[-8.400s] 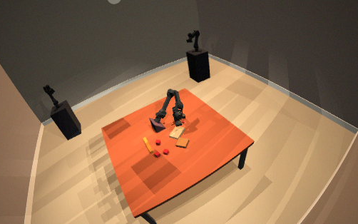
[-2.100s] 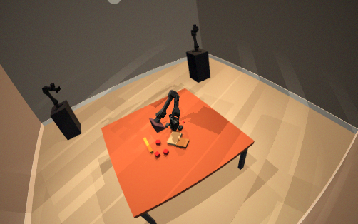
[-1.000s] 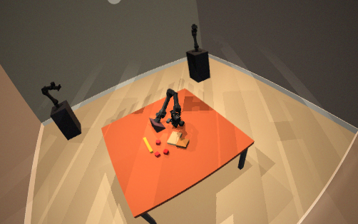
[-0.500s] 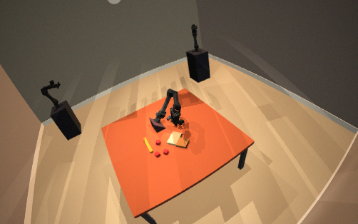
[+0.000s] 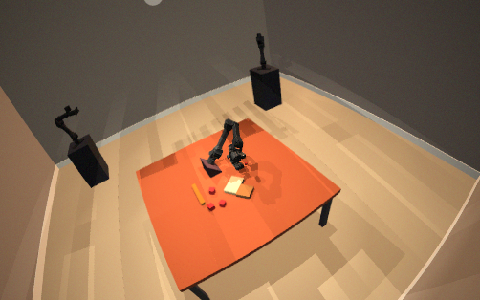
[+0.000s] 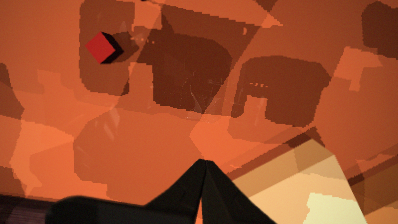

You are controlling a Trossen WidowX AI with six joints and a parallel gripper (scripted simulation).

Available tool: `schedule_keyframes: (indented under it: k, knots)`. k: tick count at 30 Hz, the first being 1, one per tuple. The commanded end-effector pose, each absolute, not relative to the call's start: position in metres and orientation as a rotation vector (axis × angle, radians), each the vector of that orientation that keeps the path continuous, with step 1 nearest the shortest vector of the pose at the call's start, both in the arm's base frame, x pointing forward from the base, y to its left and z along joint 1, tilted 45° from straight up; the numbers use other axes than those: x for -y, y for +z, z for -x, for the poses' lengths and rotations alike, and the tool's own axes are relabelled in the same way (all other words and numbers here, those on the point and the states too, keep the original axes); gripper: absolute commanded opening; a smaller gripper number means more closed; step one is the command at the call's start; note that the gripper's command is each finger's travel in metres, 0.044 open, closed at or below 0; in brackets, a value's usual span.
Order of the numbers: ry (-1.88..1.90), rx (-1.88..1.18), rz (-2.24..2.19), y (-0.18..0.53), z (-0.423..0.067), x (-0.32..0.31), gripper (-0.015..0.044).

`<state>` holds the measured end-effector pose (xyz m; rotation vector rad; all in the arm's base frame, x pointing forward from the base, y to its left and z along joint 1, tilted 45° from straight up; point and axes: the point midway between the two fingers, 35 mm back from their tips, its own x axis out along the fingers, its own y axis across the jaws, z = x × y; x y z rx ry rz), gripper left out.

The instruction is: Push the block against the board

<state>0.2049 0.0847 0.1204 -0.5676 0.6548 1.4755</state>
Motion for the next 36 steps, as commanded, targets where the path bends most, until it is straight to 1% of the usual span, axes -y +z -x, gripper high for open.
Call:
schedule_keyframes:
  k: [1, 19, 36]
  knots:
    - [1.418, -0.737, 0.482, 0.122, -0.209, -0.083, 0.0000]
    - [1.109, -1.122, -0.004, 0.122, -0.218, -0.082, 0.0000]
    - [0.745, -1.412, -0.463, 0.122, -0.226, -0.081, 0.0000]
